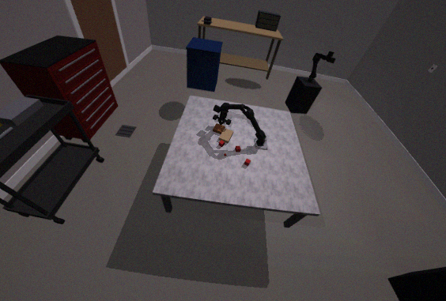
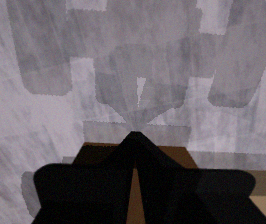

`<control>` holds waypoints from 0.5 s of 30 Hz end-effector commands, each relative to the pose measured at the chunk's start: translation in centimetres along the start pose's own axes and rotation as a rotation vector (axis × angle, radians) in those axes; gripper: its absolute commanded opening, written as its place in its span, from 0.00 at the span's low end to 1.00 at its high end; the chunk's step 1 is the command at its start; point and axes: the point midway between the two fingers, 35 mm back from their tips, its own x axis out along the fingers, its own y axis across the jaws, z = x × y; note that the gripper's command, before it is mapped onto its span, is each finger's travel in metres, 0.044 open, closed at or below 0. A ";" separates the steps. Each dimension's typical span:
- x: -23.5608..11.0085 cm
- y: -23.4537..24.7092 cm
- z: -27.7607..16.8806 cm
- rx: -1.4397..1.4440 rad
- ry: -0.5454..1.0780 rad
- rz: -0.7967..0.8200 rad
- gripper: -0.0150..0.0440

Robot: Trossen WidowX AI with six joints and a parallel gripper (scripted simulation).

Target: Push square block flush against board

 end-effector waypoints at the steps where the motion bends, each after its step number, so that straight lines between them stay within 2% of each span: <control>1: 0.2 -0.1 -0.7 0.001 0.006 -0.005 0.25; 15: 0.2 -0.1 -2.0 0.001 0.007 -0.005 0.25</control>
